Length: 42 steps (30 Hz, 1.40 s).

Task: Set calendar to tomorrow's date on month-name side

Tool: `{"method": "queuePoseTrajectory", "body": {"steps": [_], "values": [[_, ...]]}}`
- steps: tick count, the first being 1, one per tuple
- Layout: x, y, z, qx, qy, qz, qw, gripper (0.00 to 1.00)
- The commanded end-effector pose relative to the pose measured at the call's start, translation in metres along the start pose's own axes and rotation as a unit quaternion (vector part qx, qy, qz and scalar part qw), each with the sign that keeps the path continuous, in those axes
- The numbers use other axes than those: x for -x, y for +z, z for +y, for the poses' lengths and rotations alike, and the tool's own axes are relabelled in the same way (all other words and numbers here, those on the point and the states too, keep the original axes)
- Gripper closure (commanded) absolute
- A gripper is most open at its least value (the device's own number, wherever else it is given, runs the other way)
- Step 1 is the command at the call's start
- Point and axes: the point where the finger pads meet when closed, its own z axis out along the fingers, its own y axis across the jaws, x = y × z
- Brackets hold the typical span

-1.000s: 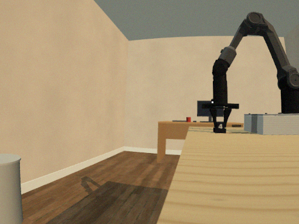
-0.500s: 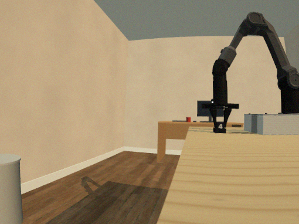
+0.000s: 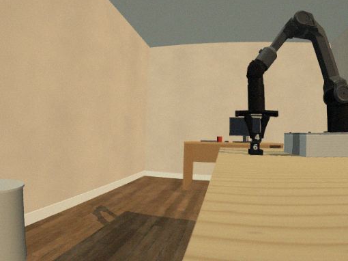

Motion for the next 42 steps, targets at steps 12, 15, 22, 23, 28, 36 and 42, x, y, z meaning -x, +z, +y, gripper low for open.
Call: {"method": "queuePoseTrajectory", "body": {"steps": [12,15,22,23,28,36,42], "values": [[0.000,-0.066,-0.002,-0.004,0.001,0.000,1.000,0.66],[0.000,-0.066,0.000,-0.002,0.001,0.000,1.000,0.66],[0.000,-0.066,-0.001,-0.002,0.001,0.000,1.000,0.66],[0.000,-0.066,-0.001,-0.002,0.001,0.000,1.000,0.66],[0.001,-0.066,-0.001,-0.002,0.010,0.000,1.000,0.66],[0.014,-0.064,-0.003,-0.002,0.123,0.000,0.992,0.66],[0.026,-0.063,-0.005,-0.002,0.229,0.000,0.973,0.66]]}}
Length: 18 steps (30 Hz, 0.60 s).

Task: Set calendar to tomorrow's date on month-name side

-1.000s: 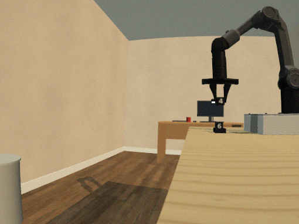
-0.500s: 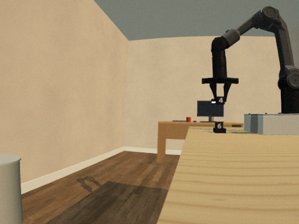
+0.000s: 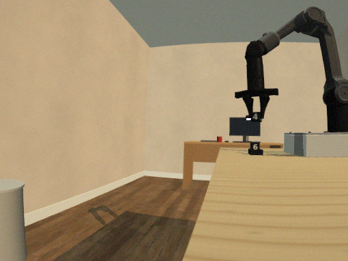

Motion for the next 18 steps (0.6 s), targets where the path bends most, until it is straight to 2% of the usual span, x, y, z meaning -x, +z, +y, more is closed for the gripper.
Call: {"method": "queuePoseTrajectory", "body": {"steps": [1,6,11,13,18], "values": [[0.007,0.001,0.002,-0.002,0.062,0.004,0.998,0.66],[0.025,0.003,0.009,-0.002,0.225,0.004,0.974,0.66],[0.042,0.006,0.017,-0.003,0.375,0.003,0.927,0.66],[0.042,0.006,0.017,-0.003,0.375,0.003,0.927,0.66],[0.054,0.007,0.023,-0.003,0.483,0.003,0.875,0.66]]}}
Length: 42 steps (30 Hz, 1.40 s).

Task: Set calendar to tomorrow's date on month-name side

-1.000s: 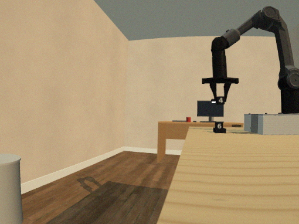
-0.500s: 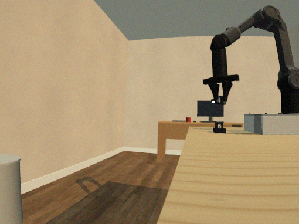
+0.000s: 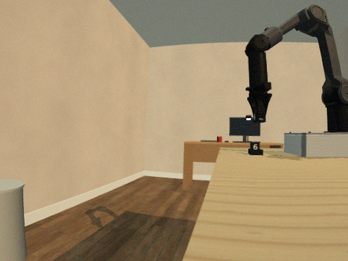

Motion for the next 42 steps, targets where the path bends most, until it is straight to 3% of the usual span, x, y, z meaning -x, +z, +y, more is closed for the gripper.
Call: {"method": "queuePoseTrajectory", "body": {"steps": [1,8,30,42], "values": [[0.001,0.001,0.005,-0.004,0.038,0.001,0.999,0.66],[0.001,0.002,0.012,-0.004,0.099,0.000,0.995,0.66],[0.001,0.006,0.012,-0.004,0.101,0.001,0.995,0.66],[0.000,0.050,0.012,-0.004,0.101,0.002,0.995,0.66]]}}
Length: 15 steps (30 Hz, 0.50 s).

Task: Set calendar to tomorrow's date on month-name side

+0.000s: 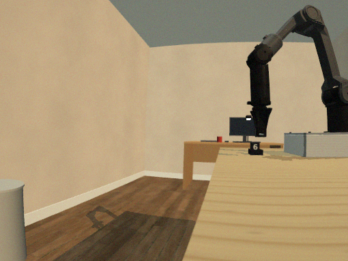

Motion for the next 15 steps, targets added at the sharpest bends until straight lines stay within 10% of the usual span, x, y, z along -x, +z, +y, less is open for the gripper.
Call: {"method": "queuePoseTrajectory", "body": {"steps": [1,15], "values": [[-0.001,0.011,0.000,0.000,-0.001,0.002,1.000,0.66],[0.000,0.053,0.001,0.000,-0.001,0.001,1.000,0.66]]}}
